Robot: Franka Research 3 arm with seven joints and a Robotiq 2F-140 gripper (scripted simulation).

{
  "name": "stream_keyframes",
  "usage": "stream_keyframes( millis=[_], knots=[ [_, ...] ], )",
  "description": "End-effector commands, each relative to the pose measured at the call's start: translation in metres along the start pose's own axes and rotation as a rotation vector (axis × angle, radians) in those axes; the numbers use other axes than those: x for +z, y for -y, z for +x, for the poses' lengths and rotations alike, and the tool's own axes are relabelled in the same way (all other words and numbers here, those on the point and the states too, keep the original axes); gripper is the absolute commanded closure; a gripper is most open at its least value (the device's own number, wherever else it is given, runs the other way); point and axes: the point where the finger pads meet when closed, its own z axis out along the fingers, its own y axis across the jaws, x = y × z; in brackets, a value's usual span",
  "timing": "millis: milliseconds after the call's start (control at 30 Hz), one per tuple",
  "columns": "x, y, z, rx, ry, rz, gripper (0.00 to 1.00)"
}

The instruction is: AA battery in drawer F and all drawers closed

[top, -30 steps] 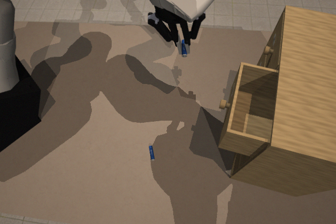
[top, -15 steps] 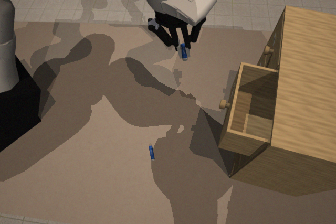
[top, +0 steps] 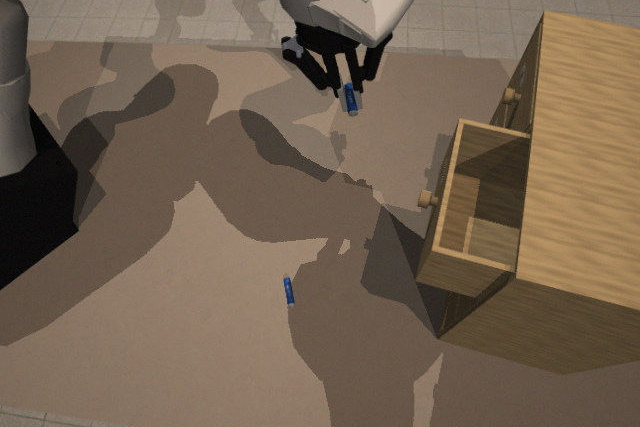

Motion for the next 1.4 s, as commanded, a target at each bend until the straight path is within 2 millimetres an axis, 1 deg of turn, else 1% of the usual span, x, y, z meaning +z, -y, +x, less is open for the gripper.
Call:
stream_keyframes(
  millis=[0, 33, 900, 933, 1367],
  knots=[
    [0.0, 0.0, 0.001, -0.014, -0.003, -0.002, 0.94],
    [0.001, -0.002, 0.013, -0.122, -0.01, -0.009, 0.94],
    [0.001, -0.002, 0.013, -0.122, -0.01, -0.009, 0.94],
    [0.003, -0.005, 0.025, -0.226, -0.019, -0.018, 0.94],
    [0.003, -0.005, 0.025, -0.226, -0.019, -0.018, 0.94]
  ],
)
